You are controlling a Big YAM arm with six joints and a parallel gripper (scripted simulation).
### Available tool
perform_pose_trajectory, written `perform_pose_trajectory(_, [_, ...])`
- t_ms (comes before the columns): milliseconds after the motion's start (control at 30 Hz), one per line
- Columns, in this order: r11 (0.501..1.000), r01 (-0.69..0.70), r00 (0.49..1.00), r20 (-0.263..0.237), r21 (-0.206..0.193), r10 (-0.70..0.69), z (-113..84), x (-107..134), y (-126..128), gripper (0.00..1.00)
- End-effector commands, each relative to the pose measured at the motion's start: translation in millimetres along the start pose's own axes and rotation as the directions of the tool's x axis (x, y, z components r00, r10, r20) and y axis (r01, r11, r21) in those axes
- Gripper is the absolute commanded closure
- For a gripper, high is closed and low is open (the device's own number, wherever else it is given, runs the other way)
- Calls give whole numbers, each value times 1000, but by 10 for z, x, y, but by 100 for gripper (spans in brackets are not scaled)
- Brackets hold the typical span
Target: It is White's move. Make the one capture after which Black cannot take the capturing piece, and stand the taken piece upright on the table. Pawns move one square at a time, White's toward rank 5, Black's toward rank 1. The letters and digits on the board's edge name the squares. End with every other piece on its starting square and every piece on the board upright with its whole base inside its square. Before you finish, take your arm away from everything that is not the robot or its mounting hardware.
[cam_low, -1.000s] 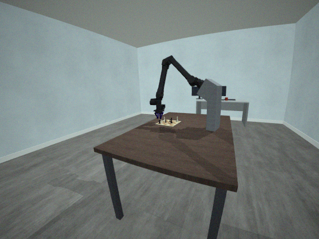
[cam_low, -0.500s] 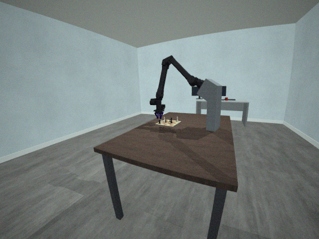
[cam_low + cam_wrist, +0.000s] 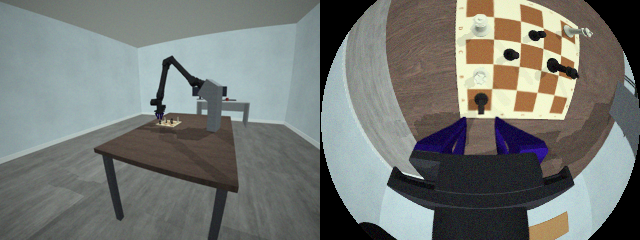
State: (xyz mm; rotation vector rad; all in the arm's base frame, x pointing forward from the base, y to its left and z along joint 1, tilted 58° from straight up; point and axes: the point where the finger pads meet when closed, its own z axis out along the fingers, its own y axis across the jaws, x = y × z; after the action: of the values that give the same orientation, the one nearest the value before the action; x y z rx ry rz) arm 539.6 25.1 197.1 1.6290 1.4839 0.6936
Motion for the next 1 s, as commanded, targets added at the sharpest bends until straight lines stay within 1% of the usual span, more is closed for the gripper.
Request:
perform_pose_trajectory(0, [1000, 2, 1000, -2, 14, -2, 60, 68, -86, 65])
perform_pose_trajectory(233, [1000, 2, 1000, -2, 13, -2, 61, 67, -83, 65])
perform_pose_trajectory(500, [1000, -4, 1000, 6, -1, 4, 120, -2, 0, 65])
perform_pose_trajectory(967, [1000, 4, 1000, 9, 3, -4, 391, -33, -22, 65])
